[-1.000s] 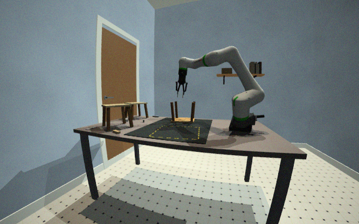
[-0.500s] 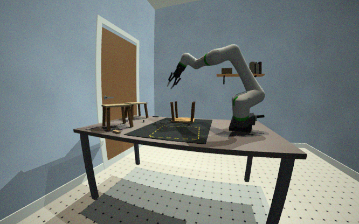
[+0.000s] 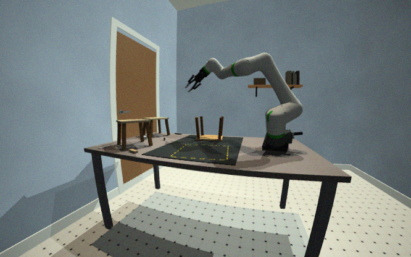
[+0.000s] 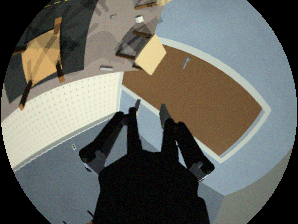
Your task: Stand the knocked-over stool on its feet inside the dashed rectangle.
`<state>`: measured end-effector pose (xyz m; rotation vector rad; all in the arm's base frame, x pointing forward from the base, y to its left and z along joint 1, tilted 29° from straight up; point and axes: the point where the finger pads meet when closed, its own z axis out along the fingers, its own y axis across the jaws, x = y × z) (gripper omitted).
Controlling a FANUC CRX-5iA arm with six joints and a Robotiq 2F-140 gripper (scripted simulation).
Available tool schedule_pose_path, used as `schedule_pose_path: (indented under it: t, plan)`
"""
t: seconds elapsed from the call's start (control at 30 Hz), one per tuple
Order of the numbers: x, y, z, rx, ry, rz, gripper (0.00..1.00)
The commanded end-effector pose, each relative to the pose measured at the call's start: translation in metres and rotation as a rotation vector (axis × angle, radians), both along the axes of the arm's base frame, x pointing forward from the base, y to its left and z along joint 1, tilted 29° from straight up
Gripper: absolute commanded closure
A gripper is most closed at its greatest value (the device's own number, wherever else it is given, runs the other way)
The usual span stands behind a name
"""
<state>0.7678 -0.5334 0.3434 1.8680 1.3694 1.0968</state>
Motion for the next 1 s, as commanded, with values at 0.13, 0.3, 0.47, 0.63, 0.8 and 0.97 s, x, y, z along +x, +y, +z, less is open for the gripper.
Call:
schedule_pose_path:
  t: [0.13, 0.3, 0.47, 0.63, 0.8, 0.97]
  plan:
    - [0.013, -0.081, 0.066, 0.033, -0.195, -0.24, 0.62]
    - [-0.005, -0.153, 0.111, 0.083, -0.34, -0.455, 0.62]
    - [-0.024, -0.206, 0.139, 0.118, -0.406, -0.569, 0.62]
    - [-0.062, -0.254, 0.15, 0.205, -0.51, -0.792, 0.62]
    - [-0.096, -0.298, 0.157, 0.269, -0.565, -0.935, 0.62]
    - [-0.142, -0.348, 0.149, 0.333, -0.601, -1.06, 0.62]
